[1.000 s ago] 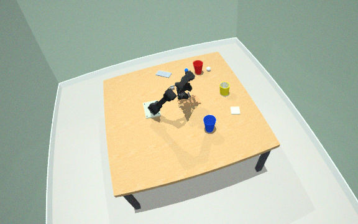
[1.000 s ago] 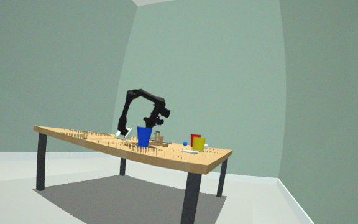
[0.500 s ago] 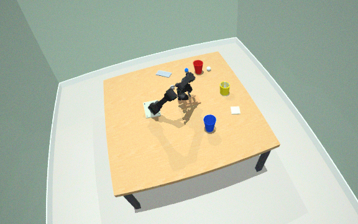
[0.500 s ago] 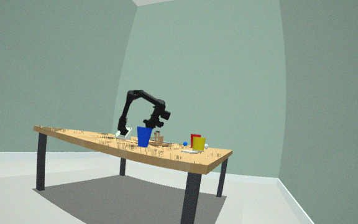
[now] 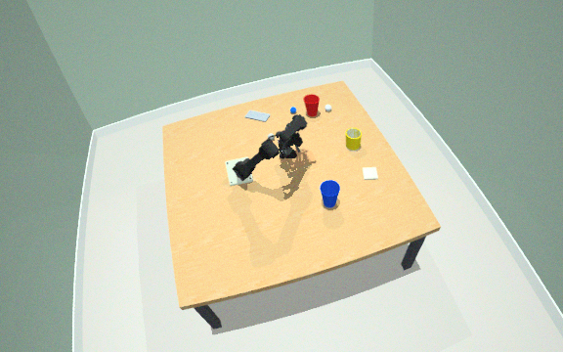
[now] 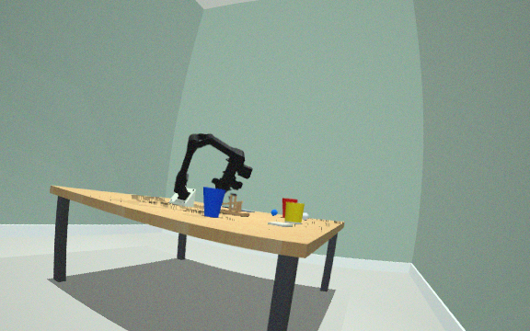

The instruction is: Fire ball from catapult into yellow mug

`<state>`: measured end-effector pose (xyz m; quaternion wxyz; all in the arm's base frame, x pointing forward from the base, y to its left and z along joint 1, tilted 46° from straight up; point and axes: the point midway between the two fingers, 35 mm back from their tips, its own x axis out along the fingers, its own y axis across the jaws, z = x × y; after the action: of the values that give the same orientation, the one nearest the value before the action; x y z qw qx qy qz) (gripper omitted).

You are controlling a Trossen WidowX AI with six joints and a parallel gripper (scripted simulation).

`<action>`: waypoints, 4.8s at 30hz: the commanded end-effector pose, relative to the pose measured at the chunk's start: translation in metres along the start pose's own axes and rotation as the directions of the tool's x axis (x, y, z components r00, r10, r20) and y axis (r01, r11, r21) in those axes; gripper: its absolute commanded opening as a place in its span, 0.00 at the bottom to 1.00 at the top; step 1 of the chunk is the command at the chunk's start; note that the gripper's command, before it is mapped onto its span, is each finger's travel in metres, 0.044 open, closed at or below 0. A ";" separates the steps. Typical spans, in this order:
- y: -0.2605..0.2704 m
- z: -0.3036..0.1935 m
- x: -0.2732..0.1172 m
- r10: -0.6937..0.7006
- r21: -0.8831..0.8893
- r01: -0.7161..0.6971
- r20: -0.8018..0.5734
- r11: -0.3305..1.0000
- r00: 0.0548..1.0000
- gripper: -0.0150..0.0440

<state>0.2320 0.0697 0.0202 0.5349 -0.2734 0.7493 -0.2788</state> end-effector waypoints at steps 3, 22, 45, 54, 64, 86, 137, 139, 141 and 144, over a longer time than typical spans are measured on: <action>0.000 0.000 0.000 0.000 0.001 0.000 -0.001 1.000 1.000 0.52; 0.004 -0.021 -0.087 0.163 -0.081 -0.148 0.236 0.986 0.958 1.00; 0.016 0.142 -0.202 0.189 -0.232 0.004 0.802 0.973 0.567 1.00; -0.014 0.187 -0.253 0.053 -0.113 0.129 0.916 0.985 0.397 1.00; -0.014 0.188 -0.253 0.050 -0.110 0.131 0.918 0.985 0.394 1.00; -0.010 0.193 -0.255 0.056 -0.118 0.132 0.916 0.984 0.397 0.56; 0.090 0.084 -0.127 0.007 -0.673 0.636 0.689 0.377 0.725 0.25; 0.091 0.076 -0.120 -0.012 -0.698 0.643 0.674 0.316 0.738 0.25; 0.092 0.069 -0.113 -0.033 -0.720 0.645 0.660 0.255 0.750 0.25; 0.093 0.057 -0.103 -0.067 -0.750 0.642 0.641 0.163 0.765 0.25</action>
<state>0.3225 0.2088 0.0130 0.4010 -0.7466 0.5047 0.1646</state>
